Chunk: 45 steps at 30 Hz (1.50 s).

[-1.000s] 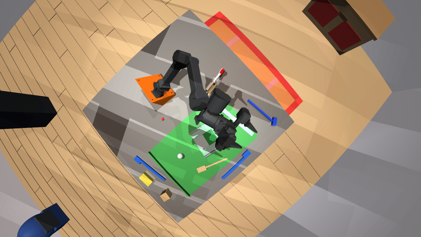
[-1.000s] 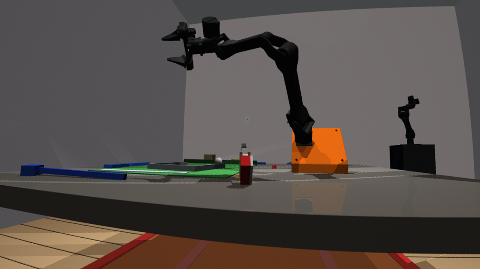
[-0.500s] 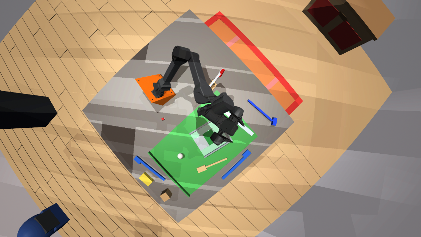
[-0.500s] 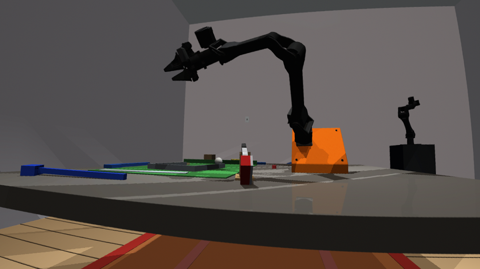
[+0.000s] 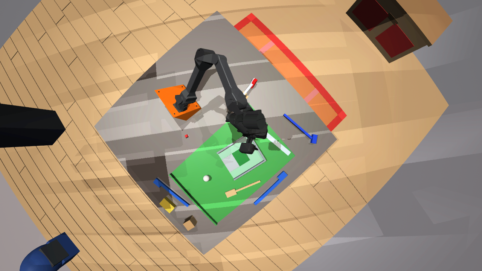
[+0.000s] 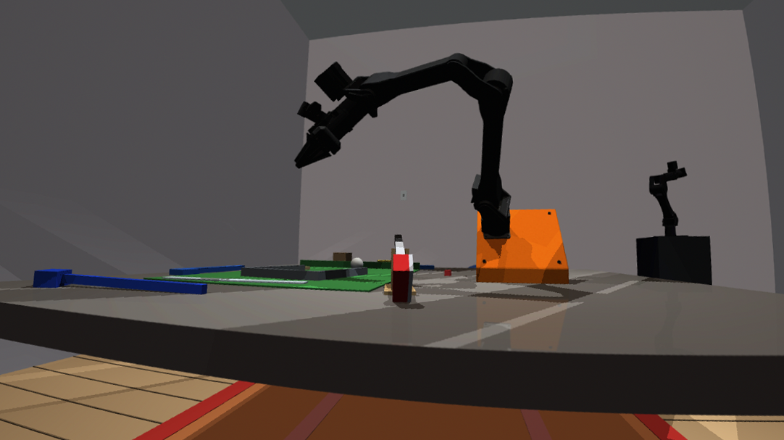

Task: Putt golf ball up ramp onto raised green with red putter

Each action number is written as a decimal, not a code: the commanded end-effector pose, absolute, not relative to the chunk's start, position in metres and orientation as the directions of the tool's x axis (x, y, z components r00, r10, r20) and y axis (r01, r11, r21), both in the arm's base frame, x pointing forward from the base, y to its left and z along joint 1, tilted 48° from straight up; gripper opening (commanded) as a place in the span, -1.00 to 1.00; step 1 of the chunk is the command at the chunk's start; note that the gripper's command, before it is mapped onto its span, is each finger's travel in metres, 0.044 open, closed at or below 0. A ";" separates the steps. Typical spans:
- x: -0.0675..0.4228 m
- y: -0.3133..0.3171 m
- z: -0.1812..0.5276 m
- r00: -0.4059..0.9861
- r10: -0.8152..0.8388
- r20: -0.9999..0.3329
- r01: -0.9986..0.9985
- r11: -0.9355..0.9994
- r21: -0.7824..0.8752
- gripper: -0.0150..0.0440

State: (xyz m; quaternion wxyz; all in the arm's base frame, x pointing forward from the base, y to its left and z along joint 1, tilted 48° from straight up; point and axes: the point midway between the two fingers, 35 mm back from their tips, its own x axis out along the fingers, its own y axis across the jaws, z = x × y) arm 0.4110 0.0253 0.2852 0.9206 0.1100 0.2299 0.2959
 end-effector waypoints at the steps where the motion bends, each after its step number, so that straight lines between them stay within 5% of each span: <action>1: 0.354 0.069 0.255 0.548 0.684 -0.482 -0.737 0.667 0.109 1.00; 24: 0.205 0.121 0.197 0.038 0.769 -0.638 -0.969 -0.127 -0.210 1.00; 45: 0.203 0.139 0.185 0.026 0.770 -0.637 -0.965 -0.146 -0.216 1.00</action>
